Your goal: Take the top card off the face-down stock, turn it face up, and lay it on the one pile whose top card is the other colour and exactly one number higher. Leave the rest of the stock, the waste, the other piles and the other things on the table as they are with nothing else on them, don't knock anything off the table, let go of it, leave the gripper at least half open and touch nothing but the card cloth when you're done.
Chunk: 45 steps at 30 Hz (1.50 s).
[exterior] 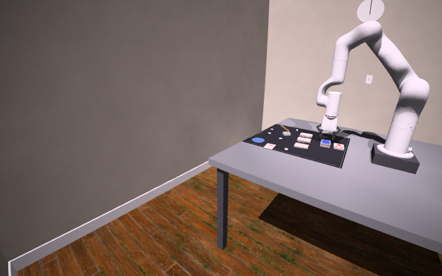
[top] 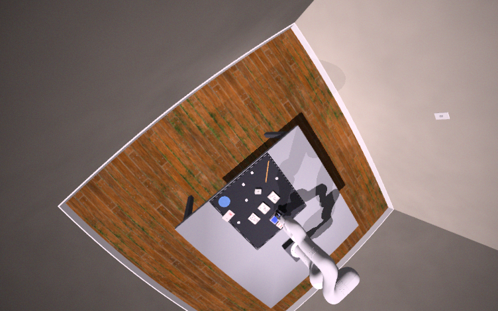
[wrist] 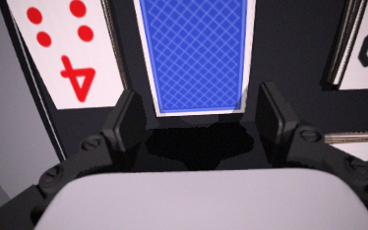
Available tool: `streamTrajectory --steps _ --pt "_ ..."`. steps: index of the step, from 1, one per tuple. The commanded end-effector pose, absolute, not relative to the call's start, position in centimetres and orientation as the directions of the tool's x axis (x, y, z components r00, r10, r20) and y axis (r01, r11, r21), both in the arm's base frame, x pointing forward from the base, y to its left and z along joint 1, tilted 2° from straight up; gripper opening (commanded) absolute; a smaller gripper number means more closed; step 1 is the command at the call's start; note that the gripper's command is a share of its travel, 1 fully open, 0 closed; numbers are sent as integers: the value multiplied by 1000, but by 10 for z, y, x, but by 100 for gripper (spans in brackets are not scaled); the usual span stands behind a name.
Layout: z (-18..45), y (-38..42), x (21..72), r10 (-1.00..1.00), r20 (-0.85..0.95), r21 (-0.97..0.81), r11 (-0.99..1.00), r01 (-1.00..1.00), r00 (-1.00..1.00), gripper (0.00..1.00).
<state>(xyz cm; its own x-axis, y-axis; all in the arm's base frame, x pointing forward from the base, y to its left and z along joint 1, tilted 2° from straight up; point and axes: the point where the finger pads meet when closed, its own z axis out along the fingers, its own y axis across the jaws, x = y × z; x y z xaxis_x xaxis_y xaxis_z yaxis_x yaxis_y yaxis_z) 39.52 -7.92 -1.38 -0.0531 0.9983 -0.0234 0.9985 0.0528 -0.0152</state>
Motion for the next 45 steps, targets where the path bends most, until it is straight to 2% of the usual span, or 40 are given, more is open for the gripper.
streamTrajectory --steps 1,45 --pt "-13 -79 396 998 -24 -13 53 999 -53 86" --pt "-20 -80 397 998 -24 -14 53 999 -53 86"
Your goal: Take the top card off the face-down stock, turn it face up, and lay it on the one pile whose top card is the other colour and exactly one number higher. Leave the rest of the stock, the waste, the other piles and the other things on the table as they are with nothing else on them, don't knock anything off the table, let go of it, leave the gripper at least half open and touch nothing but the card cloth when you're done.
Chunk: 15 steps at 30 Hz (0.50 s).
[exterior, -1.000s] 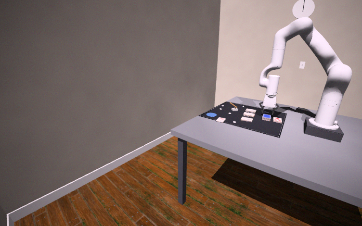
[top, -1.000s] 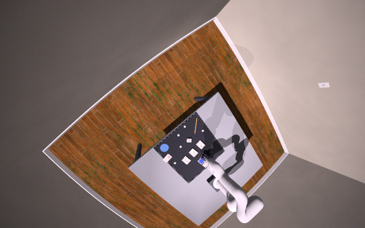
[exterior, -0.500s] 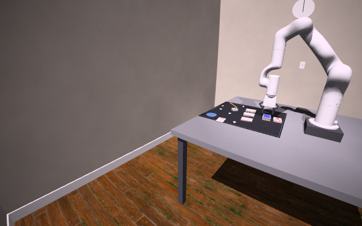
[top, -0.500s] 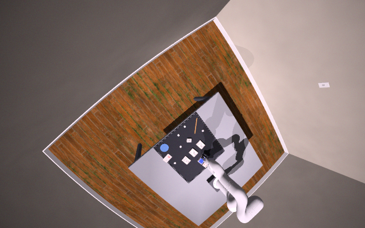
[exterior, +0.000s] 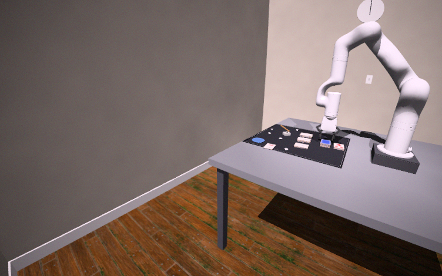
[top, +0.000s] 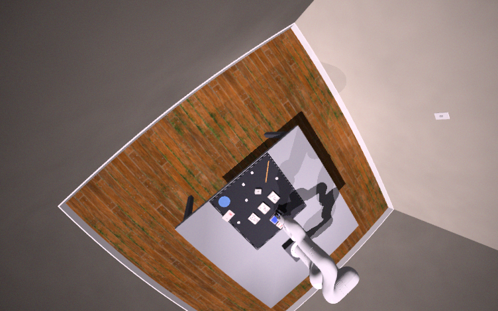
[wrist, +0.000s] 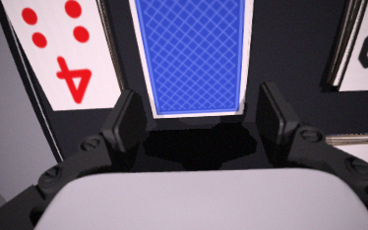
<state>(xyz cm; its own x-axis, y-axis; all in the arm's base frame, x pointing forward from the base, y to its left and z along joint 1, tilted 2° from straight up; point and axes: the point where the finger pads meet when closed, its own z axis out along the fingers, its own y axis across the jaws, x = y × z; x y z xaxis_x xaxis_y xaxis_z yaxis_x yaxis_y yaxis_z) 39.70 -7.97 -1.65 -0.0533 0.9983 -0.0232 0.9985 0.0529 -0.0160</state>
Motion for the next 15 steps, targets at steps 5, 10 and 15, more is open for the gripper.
streamTrajectory --steps 5,10,15 --pt "-22 -80 397 998 -24 -14 53 999 -53 86" --pt "-23 -80 397 998 -24 -14 53 999 -53 86" --pt "-23 -80 397 998 -24 -13 53 999 -53 86"
